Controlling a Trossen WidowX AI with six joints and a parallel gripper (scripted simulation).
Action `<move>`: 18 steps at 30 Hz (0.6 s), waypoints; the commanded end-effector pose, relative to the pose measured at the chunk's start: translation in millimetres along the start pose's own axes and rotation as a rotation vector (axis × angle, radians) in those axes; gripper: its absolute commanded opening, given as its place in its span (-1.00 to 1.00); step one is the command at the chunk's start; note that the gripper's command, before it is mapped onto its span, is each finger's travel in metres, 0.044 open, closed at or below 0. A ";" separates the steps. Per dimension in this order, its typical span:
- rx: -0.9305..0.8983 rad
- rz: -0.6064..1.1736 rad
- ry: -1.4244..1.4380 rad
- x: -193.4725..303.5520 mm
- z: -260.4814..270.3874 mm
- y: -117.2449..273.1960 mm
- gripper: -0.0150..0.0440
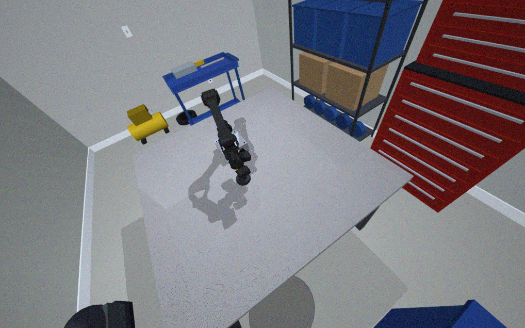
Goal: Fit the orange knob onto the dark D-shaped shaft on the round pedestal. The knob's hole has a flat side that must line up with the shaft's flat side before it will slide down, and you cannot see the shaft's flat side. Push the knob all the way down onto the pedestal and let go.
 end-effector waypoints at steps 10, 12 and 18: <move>0.005 -0.001 0.017 -0.2 -0.9 -0.6 -0.49; 0.005 -0.001 0.017 -0.2 -0.9 -0.6 -0.49; 0.005 -0.001 0.017 -0.2 -0.9 -0.6 -0.49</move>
Point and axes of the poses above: the point midway between the two fingers, 35 mm back from their tips, its own y axis back along the fingers, its own z axis across the jaws, x = y × z, the point moved 3 cm from there along y, back along the fingers, and after that the axes turned 8 degrees about -y, right-handed, at the moved point
